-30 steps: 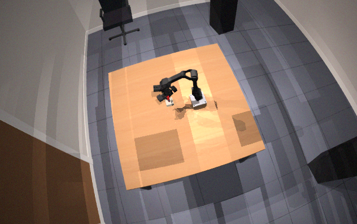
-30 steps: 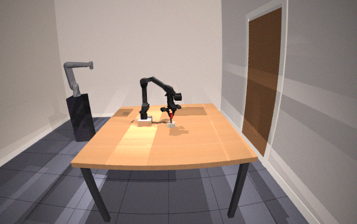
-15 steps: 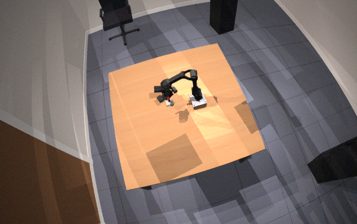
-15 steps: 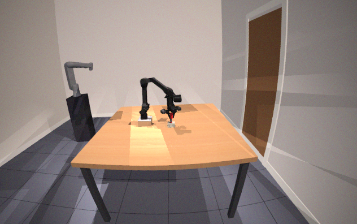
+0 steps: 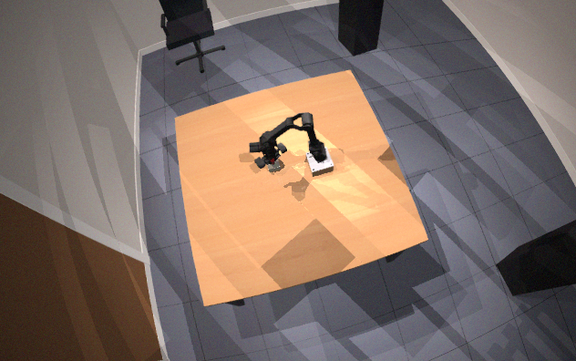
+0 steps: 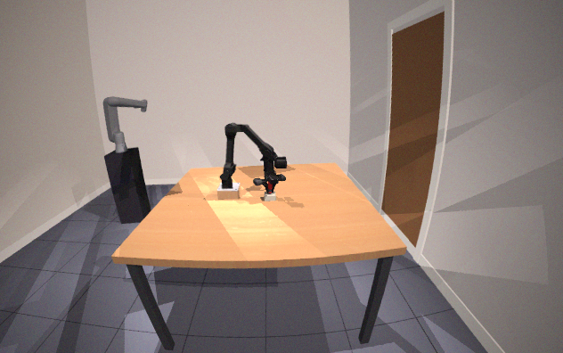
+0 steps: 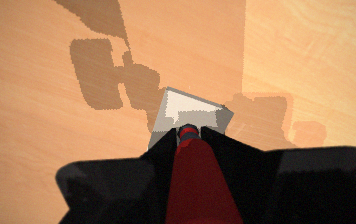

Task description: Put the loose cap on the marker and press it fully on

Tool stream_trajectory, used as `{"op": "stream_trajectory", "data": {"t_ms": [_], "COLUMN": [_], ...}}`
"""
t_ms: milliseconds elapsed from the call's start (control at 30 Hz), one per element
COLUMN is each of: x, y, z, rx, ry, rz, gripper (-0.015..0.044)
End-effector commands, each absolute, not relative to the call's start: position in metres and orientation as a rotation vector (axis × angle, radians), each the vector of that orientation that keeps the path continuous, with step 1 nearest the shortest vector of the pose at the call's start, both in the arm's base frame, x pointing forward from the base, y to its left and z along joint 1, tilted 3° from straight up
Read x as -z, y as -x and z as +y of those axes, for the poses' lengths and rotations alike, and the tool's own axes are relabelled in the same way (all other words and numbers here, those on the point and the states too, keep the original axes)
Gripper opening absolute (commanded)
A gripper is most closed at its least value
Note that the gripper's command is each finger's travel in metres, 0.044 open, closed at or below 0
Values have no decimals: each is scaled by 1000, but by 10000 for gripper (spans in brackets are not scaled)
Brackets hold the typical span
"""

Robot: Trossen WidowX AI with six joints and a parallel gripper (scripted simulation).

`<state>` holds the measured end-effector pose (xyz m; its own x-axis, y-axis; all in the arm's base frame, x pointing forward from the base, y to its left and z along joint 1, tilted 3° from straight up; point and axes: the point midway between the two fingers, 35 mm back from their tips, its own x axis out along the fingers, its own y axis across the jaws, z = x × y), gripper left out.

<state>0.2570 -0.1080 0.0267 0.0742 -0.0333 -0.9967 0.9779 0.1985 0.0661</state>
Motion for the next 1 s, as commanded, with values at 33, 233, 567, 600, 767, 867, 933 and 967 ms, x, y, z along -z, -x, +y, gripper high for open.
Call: {"op": "stream_trajectory", "data": {"t_ms": [33, 233, 567, 600, 767, 867, 933, 967], "x": [-16, -12, -10, -10, -10, -10, -10, -10], "y": [-256, -254, -253, -253, -254, -254, -254, -254], "z": [-107, -107, -106, -106, -106, -106, -106, -106], "rx": [1031, 1031, 1031, 1031, 1031, 1031, 1031, 1031], "ry": [-1068, -1068, -1068, -1068, -1068, -1068, -1068, -1068], "rz": [1229, 1229, 1229, 1229, 1229, 1229, 1229, 1229], "gripper": [0, 0, 0, 0, 0, 0, 0, 0]}}
